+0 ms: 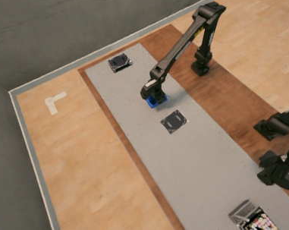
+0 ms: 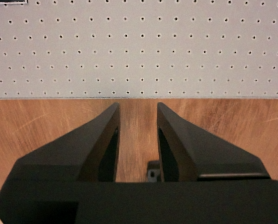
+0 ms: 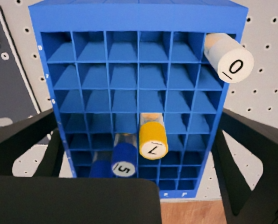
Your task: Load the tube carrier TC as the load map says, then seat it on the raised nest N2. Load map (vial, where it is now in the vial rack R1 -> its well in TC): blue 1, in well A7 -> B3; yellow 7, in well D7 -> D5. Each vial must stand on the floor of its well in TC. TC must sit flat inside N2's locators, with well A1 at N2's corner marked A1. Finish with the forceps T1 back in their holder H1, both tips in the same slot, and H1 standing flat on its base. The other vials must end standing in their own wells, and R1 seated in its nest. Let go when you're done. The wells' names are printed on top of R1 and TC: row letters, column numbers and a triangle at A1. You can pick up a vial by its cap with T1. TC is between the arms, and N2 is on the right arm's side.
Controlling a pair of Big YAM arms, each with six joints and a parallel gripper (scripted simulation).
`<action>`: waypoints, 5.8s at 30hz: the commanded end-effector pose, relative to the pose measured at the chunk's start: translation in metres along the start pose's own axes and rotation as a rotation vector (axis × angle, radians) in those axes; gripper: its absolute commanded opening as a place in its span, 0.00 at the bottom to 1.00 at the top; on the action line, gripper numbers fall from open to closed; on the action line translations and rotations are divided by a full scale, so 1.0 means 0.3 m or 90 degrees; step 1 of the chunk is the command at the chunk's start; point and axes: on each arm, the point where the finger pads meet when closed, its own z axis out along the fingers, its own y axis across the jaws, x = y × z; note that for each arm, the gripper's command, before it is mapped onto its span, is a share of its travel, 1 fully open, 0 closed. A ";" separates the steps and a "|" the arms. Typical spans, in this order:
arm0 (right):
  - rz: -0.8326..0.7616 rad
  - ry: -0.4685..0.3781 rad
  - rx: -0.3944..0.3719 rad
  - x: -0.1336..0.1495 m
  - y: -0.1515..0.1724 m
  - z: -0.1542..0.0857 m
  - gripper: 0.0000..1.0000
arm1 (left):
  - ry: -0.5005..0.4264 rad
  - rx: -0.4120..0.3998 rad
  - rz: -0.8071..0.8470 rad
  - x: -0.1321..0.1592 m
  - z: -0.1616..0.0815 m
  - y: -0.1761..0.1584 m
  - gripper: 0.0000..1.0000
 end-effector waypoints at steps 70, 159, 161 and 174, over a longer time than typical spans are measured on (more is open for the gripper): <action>-0.009 -0.030 0.001 -0.108 -0.365 -0.059 0.00 | 0.007 0.002 0.003 0.012 0.007 -0.018 0.24; -0.009 -0.021 0.006 -0.145 -0.817 -0.044 0.00 | 0.007 0.002 0.003 0.012 0.007 -0.018 0.24; -0.009 -0.020 0.006 -0.146 -0.828 -0.044 0.00 | 0.007 0.002 0.003 0.012 0.007 -0.018 0.24; -0.009 -0.021 0.007 -0.152 -0.891 -0.044 0.00 | 0.007 0.002 0.003 0.012 0.007 -0.018 0.24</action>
